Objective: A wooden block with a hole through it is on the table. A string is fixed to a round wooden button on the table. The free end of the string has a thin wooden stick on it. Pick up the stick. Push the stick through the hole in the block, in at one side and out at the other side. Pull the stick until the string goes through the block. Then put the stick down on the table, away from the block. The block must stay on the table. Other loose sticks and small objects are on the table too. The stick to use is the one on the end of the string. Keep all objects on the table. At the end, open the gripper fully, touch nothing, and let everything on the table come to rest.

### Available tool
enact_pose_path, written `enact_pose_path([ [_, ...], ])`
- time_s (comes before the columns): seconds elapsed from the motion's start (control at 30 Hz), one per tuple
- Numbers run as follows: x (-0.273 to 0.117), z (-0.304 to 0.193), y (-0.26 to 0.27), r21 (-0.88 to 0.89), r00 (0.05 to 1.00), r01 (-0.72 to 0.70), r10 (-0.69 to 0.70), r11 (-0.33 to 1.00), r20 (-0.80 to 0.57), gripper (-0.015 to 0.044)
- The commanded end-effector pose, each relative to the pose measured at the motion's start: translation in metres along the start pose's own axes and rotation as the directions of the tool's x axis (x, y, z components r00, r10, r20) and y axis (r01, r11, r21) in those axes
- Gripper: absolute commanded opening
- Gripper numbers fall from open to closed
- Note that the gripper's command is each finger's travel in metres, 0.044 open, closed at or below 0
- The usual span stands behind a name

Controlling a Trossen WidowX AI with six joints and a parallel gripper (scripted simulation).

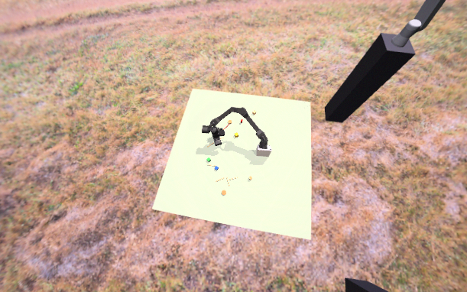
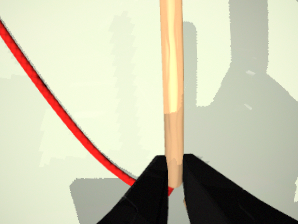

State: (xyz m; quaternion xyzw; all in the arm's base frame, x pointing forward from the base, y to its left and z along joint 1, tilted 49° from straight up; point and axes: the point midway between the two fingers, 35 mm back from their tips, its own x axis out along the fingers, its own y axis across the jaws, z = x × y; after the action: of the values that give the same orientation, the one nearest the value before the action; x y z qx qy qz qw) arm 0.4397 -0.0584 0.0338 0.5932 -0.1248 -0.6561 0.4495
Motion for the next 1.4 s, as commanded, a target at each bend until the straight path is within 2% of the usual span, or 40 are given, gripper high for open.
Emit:
enact_pose_path([
  [0.0, 0.004, 0.004, -0.004, -0.005, 1.0, -0.001, 0.001, 1.0, 0.002, 0.0],
  [1.37, 0.008, 0.044, -0.006, -0.006, 1.0, 0.0, 0.0, 1.0, 0.002, 0.0],
])
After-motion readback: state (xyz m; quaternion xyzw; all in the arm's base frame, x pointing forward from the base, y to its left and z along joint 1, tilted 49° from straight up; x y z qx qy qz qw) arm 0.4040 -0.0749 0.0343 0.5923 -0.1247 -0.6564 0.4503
